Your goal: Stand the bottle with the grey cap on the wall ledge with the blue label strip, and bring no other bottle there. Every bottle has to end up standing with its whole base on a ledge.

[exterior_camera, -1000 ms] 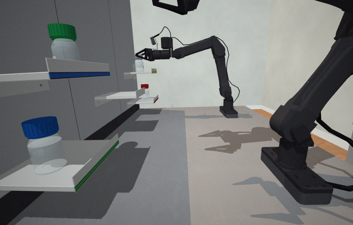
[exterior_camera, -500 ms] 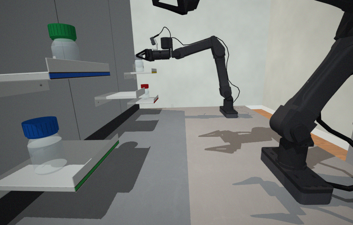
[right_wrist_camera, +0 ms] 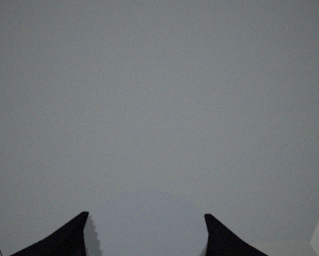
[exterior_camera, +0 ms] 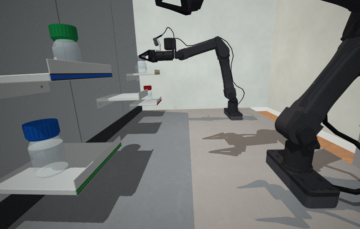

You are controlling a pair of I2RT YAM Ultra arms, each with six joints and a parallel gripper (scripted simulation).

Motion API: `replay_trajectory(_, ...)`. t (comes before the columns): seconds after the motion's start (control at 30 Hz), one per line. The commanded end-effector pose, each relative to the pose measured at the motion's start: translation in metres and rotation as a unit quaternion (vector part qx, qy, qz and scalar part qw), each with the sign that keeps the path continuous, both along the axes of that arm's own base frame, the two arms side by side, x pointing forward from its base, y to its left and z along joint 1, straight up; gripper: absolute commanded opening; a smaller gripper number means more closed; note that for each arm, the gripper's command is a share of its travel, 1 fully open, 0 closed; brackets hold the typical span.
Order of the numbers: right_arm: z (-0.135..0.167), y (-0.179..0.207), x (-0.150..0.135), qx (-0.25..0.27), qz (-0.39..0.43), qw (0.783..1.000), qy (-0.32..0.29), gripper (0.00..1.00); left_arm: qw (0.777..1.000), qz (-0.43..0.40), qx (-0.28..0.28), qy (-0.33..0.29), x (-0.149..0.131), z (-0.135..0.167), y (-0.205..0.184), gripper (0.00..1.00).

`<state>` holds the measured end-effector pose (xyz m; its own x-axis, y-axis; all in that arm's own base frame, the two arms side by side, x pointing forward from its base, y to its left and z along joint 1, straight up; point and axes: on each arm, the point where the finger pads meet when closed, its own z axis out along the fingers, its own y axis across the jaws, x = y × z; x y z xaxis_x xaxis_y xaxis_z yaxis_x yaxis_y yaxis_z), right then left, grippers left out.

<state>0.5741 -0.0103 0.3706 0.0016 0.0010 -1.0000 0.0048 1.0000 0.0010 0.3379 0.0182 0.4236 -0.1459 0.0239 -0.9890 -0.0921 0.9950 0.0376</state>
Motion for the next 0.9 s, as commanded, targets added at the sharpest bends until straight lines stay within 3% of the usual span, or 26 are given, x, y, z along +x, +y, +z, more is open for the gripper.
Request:
replay_trajectory(0.0,0.006,-0.001,-0.001,-0.001,-0.004,1.0,0.0,0.17,1.0,-0.003,0.001,-0.008,-0.002,0.01,-0.002,1.0)
replay_trajectory(0.03,0.006,-0.001,-0.001,-0.001,-0.004,1.0,0.0,0.06,1.0,-0.003,0.001,-0.008,-0.002,0.01,-0.002,1.0)
replay_trajectory(0.13,0.014,-0.001,-0.001,-0.001,-0.004,1.0,-0.006,0.4,1.0,-0.003,0.001,-0.008,-0.002,0.01,-0.002,1.0)
replay_trajectory(0.2,0.014,-0.001,-0.001,-0.001,-0.004,1.0,-0.006,0.4,1.0,-0.003,0.001,-0.008,-0.002,0.01,-0.002,1.0)
replay_trajectory(0.23,0.018,-0.001,-0.001,-0.001,-0.004,1.0,-0.006,0.49,1.0,-0.003,0.001,-0.008,-0.002,0.01,-0.002,1.0)
replay_trajectory(0.53,0.066,-0.001,0.0,-0.001,-0.004,1.0,-0.001,0.49,1.0,-0.003,0.001,-0.008,-0.002,0.01,-0.002,1.0)
replay_trajectory(0.77,0.068,-0.001,0.0,-0.001,-0.004,1.0,-0.001,0.49,1.0,-0.01,-0.001,-0.022,0.003,0.015,-0.005,1.0)
replay_trajectory(0.87,0.068,-0.001,0.0,-0.001,-0.004,1.0,-0.001,0.49,0.998,-0.022,-0.008,-0.055,0.01,0.023,-0.009,1.0)
